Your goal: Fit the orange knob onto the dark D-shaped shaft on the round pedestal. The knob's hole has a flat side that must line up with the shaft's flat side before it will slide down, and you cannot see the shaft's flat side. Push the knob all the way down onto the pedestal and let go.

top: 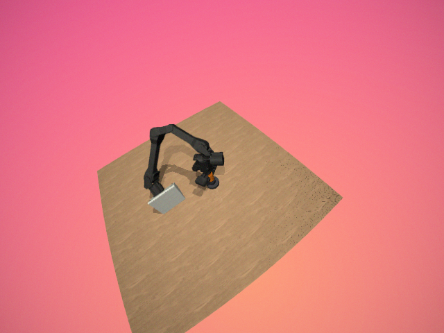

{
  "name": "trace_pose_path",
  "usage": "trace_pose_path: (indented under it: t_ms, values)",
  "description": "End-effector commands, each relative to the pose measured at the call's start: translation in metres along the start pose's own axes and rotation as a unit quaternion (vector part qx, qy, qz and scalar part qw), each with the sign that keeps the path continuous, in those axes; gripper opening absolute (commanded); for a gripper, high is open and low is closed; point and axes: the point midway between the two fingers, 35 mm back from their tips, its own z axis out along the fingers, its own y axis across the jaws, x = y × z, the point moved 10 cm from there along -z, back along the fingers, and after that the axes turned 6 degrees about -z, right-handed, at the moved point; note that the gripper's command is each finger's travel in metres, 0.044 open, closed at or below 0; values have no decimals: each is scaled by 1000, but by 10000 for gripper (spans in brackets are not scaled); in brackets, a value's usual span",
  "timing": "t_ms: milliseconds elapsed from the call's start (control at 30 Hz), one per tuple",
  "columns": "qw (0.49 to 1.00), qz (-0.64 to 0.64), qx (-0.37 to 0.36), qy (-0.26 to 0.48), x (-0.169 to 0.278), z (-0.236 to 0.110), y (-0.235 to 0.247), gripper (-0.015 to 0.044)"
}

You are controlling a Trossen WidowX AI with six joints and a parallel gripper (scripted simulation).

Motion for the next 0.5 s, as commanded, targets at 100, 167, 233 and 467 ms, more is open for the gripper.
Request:
trace_pose_path:
  t_ms: [100,167,233,467]
  values:
    - [1000,-2,0,1,-2,-1,0,0]
    - [1000,-2,0,1,-2,-2,-1,0]
    - [1000,-2,0,1,-2,-2,-1,0]
    - [1000,-2,0,1,-1,-3,-3,0]
